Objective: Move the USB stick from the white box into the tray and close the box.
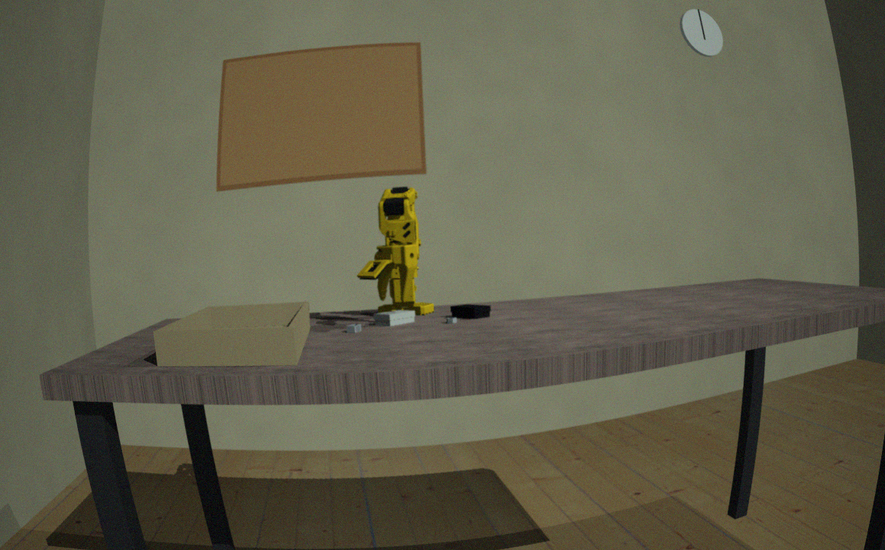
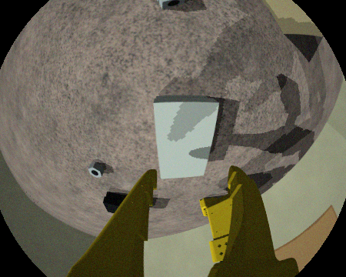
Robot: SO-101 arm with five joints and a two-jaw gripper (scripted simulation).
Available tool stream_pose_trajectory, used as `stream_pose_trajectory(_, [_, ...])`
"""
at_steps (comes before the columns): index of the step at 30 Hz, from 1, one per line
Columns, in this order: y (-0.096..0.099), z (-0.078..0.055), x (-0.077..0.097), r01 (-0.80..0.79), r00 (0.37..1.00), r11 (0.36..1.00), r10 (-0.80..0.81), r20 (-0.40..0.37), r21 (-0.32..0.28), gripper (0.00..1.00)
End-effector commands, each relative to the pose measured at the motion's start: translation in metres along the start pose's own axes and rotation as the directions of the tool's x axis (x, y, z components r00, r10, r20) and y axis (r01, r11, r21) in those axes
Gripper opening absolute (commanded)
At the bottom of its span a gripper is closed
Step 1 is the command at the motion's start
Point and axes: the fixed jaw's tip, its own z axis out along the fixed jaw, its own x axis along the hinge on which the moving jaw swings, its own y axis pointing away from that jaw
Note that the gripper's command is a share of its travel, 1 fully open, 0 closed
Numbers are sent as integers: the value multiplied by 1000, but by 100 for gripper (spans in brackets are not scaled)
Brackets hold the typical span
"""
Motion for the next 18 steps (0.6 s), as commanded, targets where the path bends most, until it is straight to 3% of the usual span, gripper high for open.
stream_pose_trajectory(1, [4, -15, -3, -2, 999, 1000, 4, 39, -31, 29])
stream_pose_trajectory(18, [3, -25, -1, -2, 999, 1000, 3, 39, -31, 29])
